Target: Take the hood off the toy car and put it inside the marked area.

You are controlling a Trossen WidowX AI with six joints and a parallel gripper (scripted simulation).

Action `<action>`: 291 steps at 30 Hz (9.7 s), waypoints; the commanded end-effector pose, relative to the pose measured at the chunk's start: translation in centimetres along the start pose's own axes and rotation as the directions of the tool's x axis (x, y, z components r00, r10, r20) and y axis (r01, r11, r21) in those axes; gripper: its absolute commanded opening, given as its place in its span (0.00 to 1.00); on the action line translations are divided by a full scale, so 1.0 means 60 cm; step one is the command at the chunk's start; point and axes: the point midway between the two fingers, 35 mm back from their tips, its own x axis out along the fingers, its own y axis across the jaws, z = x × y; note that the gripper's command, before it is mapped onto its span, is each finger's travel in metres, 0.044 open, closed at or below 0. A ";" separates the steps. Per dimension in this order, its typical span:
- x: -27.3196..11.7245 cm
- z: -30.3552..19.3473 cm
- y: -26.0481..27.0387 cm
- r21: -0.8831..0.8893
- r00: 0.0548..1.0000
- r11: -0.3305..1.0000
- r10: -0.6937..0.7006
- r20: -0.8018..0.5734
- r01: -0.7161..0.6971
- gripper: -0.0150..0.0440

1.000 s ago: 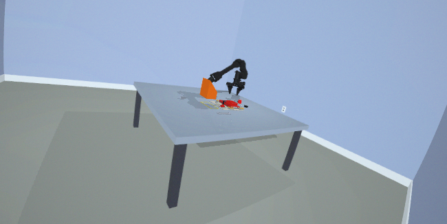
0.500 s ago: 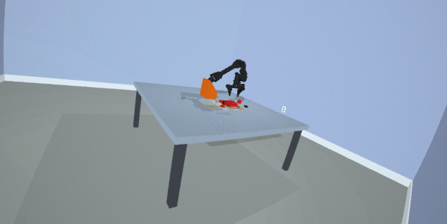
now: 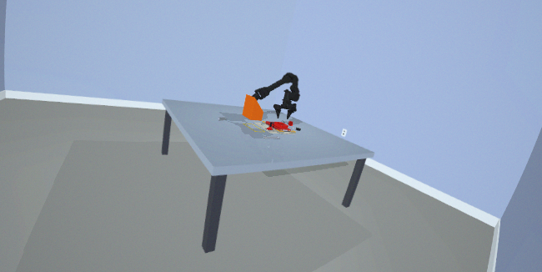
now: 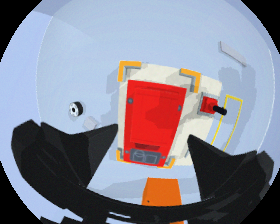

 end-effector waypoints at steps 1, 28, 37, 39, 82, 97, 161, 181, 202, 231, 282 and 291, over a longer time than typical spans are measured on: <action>0.007 -0.001 0.001 0.003 1.000 1.000 0.004 -0.003 -0.004 1.00; 0.049 -0.001 0.001 0.003 1.000 1.000 0.006 -0.003 -0.006 1.00; 0.060 -0.001 0.001 0.003 1.000 1.000 0.007 -0.003 -0.007 1.00; 0.061 -0.001 0.001 0.003 1.000 1.000 0.007 -0.003 -0.007 1.00; 0.087 -0.001 0.001 0.001 1.000 1.000 0.006 -0.002 -0.006 0.82; 0.080 0.000 0.001 0.001 1.000 1.000 0.006 -0.002 -0.006 0.35; -0.036 0.017 -0.202 0.010 0.999 0.999 -0.032 0.004 0.032 0.25; -0.037 -0.034 -0.379 0.002 1.000 1.000 -0.013 0.000 0.013 0.25; -0.005 -0.031 -0.381 0.002 1.000 1.000 -0.013 0.000 0.013 0.25; 0.041 -0.031 -0.381 0.002 1.000 1.000 -0.012 0.000 0.012 0.25; 0.105 -0.034 -0.379 0.002 1.000 1.000 -0.008 0.000 0.008 0.25; 0.112 -0.034 -0.379 0.002 1.000 1.000 -0.007 0.000 0.007 0.25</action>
